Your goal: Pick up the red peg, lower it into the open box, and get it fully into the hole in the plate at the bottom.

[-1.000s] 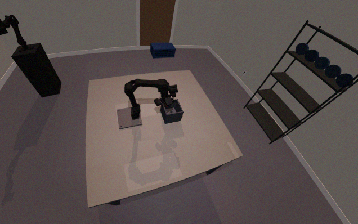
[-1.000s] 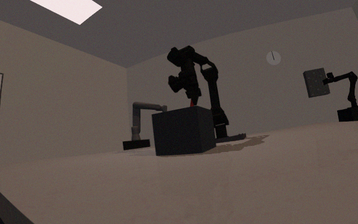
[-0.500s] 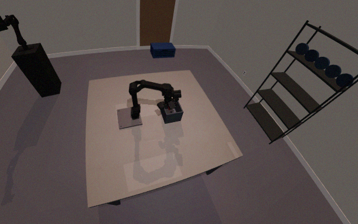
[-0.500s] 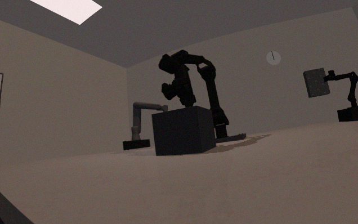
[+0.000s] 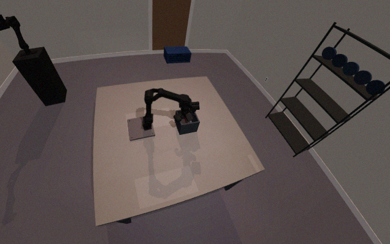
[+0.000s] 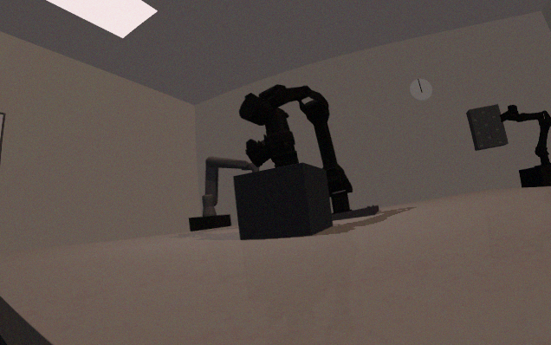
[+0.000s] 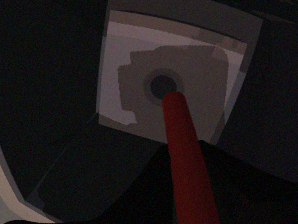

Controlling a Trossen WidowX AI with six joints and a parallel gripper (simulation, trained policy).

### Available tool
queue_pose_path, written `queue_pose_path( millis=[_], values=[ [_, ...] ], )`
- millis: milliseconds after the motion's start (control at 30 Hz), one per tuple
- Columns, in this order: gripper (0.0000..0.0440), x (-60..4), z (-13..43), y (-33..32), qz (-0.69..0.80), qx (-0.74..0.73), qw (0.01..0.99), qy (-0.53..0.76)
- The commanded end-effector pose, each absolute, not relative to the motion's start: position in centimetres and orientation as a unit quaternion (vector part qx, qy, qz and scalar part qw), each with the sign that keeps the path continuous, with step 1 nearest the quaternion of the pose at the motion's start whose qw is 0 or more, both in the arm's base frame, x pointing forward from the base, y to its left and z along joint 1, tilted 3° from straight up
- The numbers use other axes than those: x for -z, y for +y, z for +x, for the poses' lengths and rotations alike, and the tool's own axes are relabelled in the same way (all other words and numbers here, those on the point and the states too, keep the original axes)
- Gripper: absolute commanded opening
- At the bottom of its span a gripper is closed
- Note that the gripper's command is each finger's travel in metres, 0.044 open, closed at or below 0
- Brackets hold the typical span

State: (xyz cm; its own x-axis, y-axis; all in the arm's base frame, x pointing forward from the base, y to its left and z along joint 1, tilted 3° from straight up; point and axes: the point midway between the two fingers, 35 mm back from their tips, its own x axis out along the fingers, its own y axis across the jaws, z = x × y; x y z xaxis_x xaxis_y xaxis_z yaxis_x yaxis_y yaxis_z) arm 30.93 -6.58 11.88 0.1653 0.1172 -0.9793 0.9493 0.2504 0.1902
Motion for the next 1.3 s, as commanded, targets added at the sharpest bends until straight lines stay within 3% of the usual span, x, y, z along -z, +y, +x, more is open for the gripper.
queue_pose_path(
  millis=[0,367,667,767,1267],
  values=[
    [0.0,-10.7,31.3,-6.4,0.489,0.35,0.58,0.55],
    [0.0016,-8.3,31.7,-6.4,0.466,0.342,0.587,0.567],
    [0.0087,-6.8,31.2,-6.6,0.445,0.346,0.584,0.584],
    [0.015,-6.4,31.0,-6.7,0.443,0.349,0.578,0.59],
    [0.0154,-8.2,31.8,-8.1,0.477,0.33,0.558,0.594]
  ],
)
